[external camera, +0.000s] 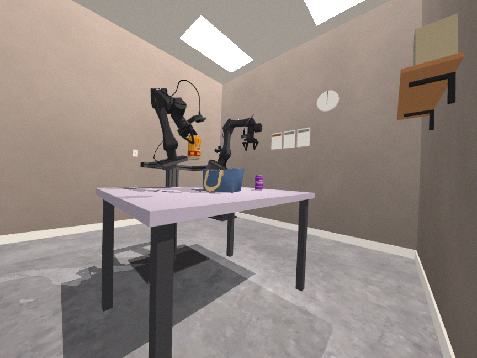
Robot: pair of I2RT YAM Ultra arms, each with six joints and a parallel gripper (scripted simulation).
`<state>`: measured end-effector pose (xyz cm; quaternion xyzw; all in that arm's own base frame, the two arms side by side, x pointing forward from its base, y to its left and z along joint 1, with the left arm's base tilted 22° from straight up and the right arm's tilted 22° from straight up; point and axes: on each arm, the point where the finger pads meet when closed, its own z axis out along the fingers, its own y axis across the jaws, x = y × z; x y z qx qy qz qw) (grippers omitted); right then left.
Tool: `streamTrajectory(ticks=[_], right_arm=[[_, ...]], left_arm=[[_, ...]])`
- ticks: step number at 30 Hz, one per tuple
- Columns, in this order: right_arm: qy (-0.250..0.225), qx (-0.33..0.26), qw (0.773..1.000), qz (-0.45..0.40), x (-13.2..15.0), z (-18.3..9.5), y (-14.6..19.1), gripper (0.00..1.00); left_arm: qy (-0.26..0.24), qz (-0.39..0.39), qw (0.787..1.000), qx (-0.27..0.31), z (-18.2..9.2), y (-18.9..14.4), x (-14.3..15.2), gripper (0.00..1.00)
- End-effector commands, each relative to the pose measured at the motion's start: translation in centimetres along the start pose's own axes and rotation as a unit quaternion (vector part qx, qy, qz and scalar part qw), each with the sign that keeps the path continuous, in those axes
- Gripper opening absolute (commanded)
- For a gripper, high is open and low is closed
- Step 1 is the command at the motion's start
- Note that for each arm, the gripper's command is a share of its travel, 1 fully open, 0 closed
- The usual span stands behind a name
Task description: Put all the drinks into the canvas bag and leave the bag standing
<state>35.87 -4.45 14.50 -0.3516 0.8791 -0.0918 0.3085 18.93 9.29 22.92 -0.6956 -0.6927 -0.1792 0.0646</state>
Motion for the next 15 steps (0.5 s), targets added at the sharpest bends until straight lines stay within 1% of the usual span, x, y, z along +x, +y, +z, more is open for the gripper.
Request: streamTrajectory(ticks=[1,7,8,9,13,14,15], right_arm=[[-0.050,0.029,0.998,-0.004,-3.2,-1.3,0.0,0.70],[-0.054,0.030,0.998,-0.004,-4.0,-1.0,1.3,0.70],[-0.070,0.033,0.997,-0.017,-5.1,-1.8,0.4,0.70],[-0.072,0.034,0.997,-0.015,-5.2,-1.9,0.2,0.70],[-0.072,0.035,0.997,-0.018,-5.0,-1.8,0.1,0.70],[-0.074,0.039,0.996,-0.023,-5.1,-2.0,-0.1,0.70],[-0.070,0.045,0.996,-0.017,-4.6,-2.0,-0.7,0.70]], left_arm=[[-0.006,0.005,1.000,-0.008,-0.6,0.0,-0.2,1.00],[-0.006,0.005,1.000,-0.008,-0.6,0.0,-0.2,1.00],[-0.006,0.005,1.000,-0.008,-0.6,0.0,-0.2,1.00],[-0.006,0.005,1.000,-0.008,-0.6,0.0,-0.2,1.00],[-0.006,0.005,1.000,-0.008,-0.6,0.0,-0.2,1.00],[-0.006,0.005,1.000,-0.008,-0.6,0.0,-0.2,1.00],[-0.006,0.005,1.000,-0.008,-0.6,0.0,-0.2,1.00]])
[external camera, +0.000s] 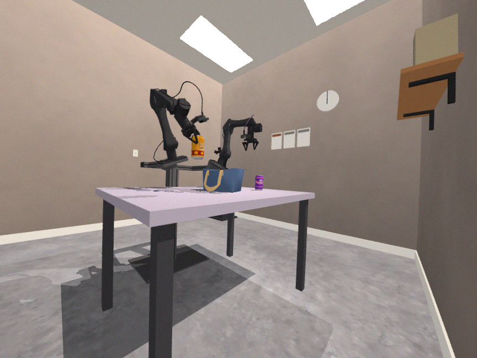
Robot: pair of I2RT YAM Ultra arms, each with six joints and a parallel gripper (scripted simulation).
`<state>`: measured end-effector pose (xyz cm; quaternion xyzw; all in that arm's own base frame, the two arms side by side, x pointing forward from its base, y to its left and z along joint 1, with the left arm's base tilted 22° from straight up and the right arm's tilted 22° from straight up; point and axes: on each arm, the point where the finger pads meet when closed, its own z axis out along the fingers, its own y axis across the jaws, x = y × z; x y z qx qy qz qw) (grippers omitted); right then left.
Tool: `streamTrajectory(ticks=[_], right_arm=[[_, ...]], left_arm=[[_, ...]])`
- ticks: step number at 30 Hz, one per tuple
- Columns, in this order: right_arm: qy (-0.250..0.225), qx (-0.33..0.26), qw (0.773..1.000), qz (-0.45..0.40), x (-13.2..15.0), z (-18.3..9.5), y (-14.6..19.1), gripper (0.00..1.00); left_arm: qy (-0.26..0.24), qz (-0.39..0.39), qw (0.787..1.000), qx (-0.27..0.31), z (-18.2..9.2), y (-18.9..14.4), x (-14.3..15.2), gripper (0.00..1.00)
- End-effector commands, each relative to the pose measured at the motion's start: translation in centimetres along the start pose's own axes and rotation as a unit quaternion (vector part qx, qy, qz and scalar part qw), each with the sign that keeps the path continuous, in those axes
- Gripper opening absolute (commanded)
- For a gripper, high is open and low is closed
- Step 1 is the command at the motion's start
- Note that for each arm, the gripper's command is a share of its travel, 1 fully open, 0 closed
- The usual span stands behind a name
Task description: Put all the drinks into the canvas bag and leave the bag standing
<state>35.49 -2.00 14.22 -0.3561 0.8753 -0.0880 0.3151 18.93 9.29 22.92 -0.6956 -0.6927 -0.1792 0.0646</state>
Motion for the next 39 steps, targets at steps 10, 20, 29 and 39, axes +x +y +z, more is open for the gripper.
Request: streamTrajectory(ticks=[10,20,29,39], right_arm=[[-0.055,0.031,0.998,-0.017,-2.5,-1.1,-1.3,0.70],[-0.063,0.037,0.997,-0.010,-3.4,-1.7,-1.9,0.70],[-0.055,0.024,0.998,-0.009,-3.6,-0.5,1.6,0.70],[-0.048,0.031,0.998,0.007,-4.0,0.3,4.1,0.70]], left_arm=[[-0.006,0.005,1.000,-0.008,-0.6,0.0,-0.2,1.00],[-0.006,0.005,1.000,-0.008,-0.6,0.0,-0.2,1.00],[-0.006,0.005,1.000,-0.008,-0.6,0.0,-0.2,1.00],[-0.006,0.005,1.000,-0.008,-0.6,0.0,-0.2,1.00]])
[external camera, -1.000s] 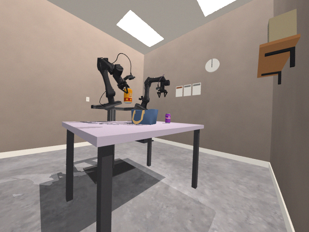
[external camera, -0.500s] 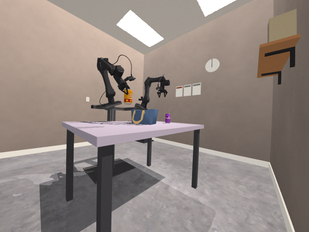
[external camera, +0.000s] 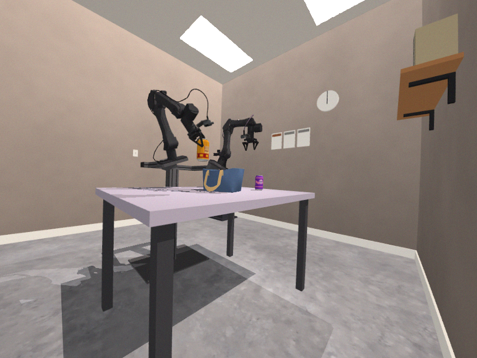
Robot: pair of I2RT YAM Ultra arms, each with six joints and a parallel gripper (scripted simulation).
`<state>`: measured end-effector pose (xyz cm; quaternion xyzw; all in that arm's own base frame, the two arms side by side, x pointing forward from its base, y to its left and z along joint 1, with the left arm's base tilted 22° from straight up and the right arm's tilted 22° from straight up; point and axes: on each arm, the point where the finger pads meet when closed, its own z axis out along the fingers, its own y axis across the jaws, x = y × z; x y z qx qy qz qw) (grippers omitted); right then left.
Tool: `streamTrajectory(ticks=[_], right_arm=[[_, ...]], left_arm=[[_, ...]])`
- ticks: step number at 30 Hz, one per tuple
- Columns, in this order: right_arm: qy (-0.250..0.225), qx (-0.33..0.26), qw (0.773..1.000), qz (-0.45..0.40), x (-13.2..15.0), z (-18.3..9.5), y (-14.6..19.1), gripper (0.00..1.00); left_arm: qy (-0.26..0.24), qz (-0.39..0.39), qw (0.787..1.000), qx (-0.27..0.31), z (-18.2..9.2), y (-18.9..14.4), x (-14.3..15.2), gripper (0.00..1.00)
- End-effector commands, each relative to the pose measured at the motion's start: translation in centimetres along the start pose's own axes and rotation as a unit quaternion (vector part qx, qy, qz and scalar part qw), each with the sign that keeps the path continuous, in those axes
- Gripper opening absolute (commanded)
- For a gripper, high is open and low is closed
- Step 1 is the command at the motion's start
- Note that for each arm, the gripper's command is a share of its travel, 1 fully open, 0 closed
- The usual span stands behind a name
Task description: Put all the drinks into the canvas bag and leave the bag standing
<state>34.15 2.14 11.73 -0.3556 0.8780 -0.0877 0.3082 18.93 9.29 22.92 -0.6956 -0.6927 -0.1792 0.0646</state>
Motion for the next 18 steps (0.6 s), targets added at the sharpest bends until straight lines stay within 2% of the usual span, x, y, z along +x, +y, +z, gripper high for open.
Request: streamTrajectory(ticks=[1,7,11,16,18], right_arm=[[-0.055,0.034,0.998,0.007,-3.3,-1.2,-0.4,0.70],[-0.066,0.027,0.997,-0.003,-4.4,-1.2,1.0,0.70],[-0.048,0.029,0.998,0.011,-3.4,-0.3,2.2,0.70],[-0.076,0.026,0.997,0.000,-5.7,-1.1,2.3,0.70],[-0.064,0.015,0.998,0.001,-4.5,-0.4,3.1,0.70]], left_arm=[[-0.006,0.005,1.000,-0.008,-0.6,0.0,-0.2,1.00],[-0.006,0.005,1.000,-0.008,-0.6,0.0,-0.2,1.00],[-0.006,0.005,1.000,-0.008,-0.6,0.0,-0.2,1.00],[-0.006,0.005,1.000,-0.008,-0.6,0.0,-0.2,1.00],[-0.006,0.005,1.000,-0.008,-0.6,0.0,-0.2,1.00]])
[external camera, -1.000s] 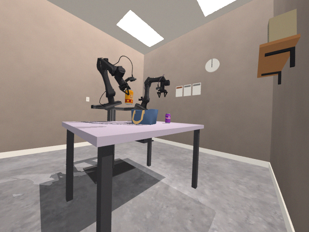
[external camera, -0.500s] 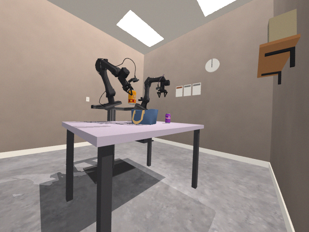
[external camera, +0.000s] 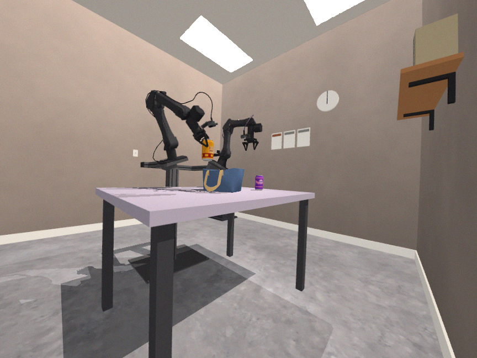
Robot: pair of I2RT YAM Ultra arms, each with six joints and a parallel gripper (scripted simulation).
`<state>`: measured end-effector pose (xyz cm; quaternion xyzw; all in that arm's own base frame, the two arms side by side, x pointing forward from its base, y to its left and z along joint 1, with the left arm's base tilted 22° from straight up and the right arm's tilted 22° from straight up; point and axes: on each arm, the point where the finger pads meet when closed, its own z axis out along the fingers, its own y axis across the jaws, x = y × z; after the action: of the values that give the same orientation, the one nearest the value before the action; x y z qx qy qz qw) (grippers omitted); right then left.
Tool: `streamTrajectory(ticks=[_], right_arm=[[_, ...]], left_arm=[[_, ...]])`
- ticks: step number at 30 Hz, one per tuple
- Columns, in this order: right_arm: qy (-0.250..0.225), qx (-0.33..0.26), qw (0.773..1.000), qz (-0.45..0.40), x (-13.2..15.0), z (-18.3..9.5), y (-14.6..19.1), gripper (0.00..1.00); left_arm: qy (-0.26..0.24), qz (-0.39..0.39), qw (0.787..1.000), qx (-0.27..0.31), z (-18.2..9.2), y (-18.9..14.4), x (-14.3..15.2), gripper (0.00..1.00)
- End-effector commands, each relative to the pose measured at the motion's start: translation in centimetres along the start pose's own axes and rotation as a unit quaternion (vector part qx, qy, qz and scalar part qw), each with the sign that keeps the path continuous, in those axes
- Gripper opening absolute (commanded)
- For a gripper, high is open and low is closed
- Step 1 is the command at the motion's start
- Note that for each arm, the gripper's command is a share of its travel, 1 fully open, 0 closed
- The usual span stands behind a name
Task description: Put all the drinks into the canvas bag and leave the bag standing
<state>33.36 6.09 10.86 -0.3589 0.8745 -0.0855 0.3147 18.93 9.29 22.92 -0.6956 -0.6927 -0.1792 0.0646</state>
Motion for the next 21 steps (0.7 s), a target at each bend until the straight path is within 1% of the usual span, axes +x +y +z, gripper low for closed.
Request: streamTrajectory(ticks=[1,2,3,4,5,6,10,12,14,16,17,19,20,21], right_arm=[[-0.048,0.009,0.999,0.000,-1.9,-0.4,0.1,0.70],[-0.060,0.018,0.998,-0.004,-2.9,-0.9,-0.8,0.70],[-0.059,0.027,0.998,0.001,-2.7,-1.0,-1.7,0.70],[-0.061,0.026,0.998,-0.001,-2.9,-1.1,-1.7,0.70],[-0.055,0.017,0.998,-0.002,-2.4,-0.7,-0.7,0.70],[-0.054,0.015,0.998,0.004,-2.4,-0.7,-0.5,0.70],[-0.061,0.018,0.998,-0.009,-2.9,-0.9,-0.8,0.70],[-0.051,0.014,0.999,-0.007,-2.0,-0.5,-0.4,0.70],[-0.059,0.027,0.998,0.001,-2.6,-1.0,-1.7,0.70],[-0.063,0.020,0.998,0.001,-2.9,-1.0,-1.1,0.70],[-0.038,0.025,0.999,0.013,-1.4,-0.1,0.0,0.70],[-0.047,0.025,0.998,0.015,-2.6,-0.2,0.2,0.70],[-0.041,0.021,0.999,0.014,-2.6,0.4,0.6,0.70],[-0.043,0.020,0.999,0.014,-2.6,0.3,1.0,0.70]], left_arm=[[-0.006,0.005,1.000,-0.008,-0.6,0.0,-0.2,1.00],[-0.006,0.005,1.000,-0.008,-0.6,0.0,-0.2,1.00],[-0.006,0.005,1.000,-0.008,-0.6,0.0,-0.2,1.00],[-0.006,0.005,1.000,-0.008,-0.6,0.0,-0.2,1.00],[-0.006,0.005,1.000,-0.008,-0.6,0.0,-0.2,1.00],[-0.006,0.005,1.000,-0.008,-0.6,0.0,-0.2,1.00],[-0.006,0.005,1.000,-0.008,-0.6,0.0,-0.2,1.00],[-0.006,0.005,1.000,-0.008,-0.6,0.0,-0.2,1.00],[-0.006,0.005,1.000,-0.008,-0.6,0.0,-0.2,1.00],[-0.006,0.005,1.000,-0.008,-0.6,0.0,-0.2,1.00],[-0.006,0.005,1.000,-0.008,-0.6,0.0,-0.2,1.00],[-0.006,0.005,1.000,-0.008,-0.6,0.0,-0.2,1.00],[-0.006,0.005,1.000,-0.008,-0.6,0.0,-0.2,1.00],[-0.006,0.005,1.000,-0.008,-0.6,0.0,-0.2,1.00]])
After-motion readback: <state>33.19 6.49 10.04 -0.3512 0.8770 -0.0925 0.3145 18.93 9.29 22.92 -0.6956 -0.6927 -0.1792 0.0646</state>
